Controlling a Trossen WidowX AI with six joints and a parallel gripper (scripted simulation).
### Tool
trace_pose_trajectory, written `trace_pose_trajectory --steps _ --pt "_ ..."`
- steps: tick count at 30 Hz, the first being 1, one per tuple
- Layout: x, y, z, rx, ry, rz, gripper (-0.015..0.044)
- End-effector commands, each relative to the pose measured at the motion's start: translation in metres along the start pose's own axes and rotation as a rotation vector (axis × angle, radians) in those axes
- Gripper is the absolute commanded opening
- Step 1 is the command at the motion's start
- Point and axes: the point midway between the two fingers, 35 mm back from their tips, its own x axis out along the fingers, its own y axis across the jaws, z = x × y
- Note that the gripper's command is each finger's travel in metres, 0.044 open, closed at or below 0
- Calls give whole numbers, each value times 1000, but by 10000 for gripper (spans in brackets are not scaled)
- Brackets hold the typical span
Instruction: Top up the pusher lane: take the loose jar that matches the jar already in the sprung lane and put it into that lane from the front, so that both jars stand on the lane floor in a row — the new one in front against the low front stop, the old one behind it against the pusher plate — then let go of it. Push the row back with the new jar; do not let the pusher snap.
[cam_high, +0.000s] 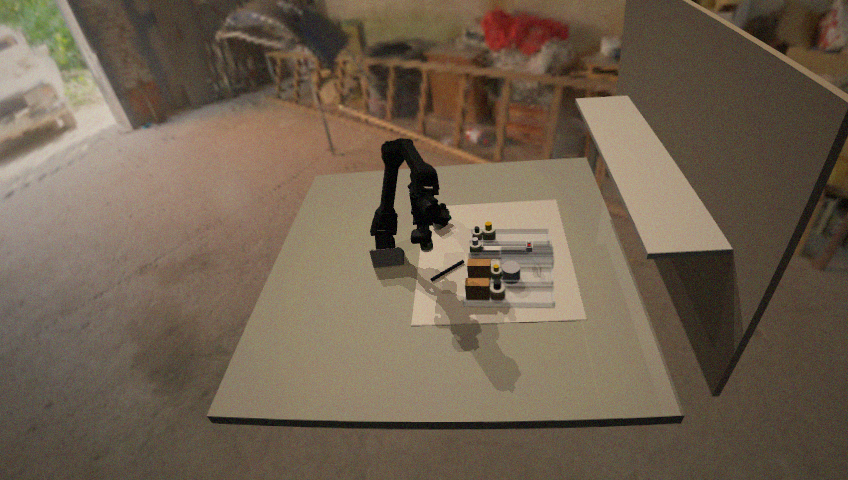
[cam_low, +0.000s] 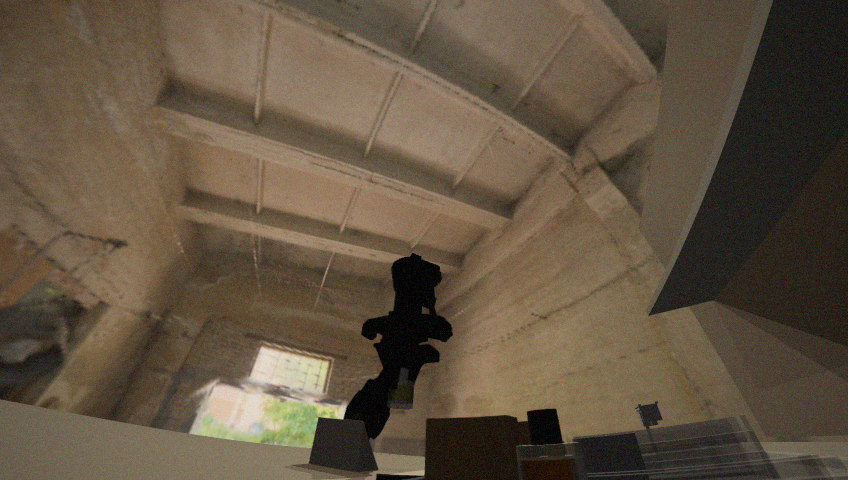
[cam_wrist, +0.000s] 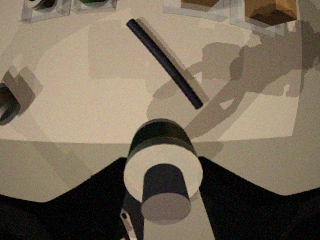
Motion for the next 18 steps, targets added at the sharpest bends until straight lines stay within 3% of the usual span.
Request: trace_pose_trajectory --steps 1,18 --pt "3 9 18 8 -1 -6 0" --pt "33 58 91 48 -7 -3 0"
